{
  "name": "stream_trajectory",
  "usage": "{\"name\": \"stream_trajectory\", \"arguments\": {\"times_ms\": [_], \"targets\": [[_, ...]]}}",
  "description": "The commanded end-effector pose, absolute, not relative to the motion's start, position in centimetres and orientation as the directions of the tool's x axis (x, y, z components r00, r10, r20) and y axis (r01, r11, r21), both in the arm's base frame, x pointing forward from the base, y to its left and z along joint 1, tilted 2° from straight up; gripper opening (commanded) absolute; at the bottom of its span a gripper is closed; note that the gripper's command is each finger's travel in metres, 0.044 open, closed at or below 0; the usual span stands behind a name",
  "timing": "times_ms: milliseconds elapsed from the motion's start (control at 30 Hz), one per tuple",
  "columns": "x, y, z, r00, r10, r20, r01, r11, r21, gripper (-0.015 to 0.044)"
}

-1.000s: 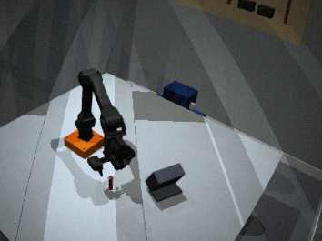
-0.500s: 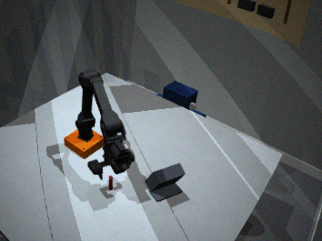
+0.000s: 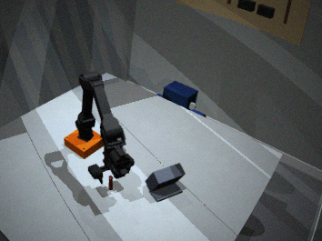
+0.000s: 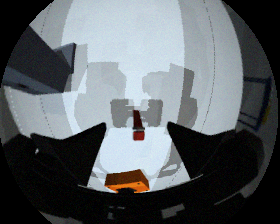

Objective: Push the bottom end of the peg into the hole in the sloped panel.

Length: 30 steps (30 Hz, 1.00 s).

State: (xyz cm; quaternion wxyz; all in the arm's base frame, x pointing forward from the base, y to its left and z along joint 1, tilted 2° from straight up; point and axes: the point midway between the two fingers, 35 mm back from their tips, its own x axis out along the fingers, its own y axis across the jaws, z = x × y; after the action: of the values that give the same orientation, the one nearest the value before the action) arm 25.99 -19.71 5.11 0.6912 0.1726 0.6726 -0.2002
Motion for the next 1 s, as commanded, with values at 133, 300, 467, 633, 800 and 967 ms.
{"name": "stream_trajectory", "arguments": {"times_ms": [133, 300, 467, 633, 800, 967], "targets": [[25.8, -19.7, 3.6, 0.007, -0.044, -0.999, 0.506, 0.862, -0.034, 0.044], [25.8, -19.7, 3.1, 0.006, -0.043, -0.999, 0.506, 0.862, -0.034, 0.044], [25.9, -19.7, 3.4, 0.012, -0.042, -0.999, 0.509, 0.86, -0.03, 0.0361], [25.9, -19.7, 3.4, 0.012, -0.042, -0.999, 0.509, 0.86, -0.03, 0.023], [25.9, -19.7, 3.4, 0.012, -0.042, -0.999, 0.509, 0.86, -0.03, 0.0099], [25.9, -19.7, 3.4, 0.012, -0.042, -0.999, 0.509, 0.86, -0.03, 0.0026]]}}
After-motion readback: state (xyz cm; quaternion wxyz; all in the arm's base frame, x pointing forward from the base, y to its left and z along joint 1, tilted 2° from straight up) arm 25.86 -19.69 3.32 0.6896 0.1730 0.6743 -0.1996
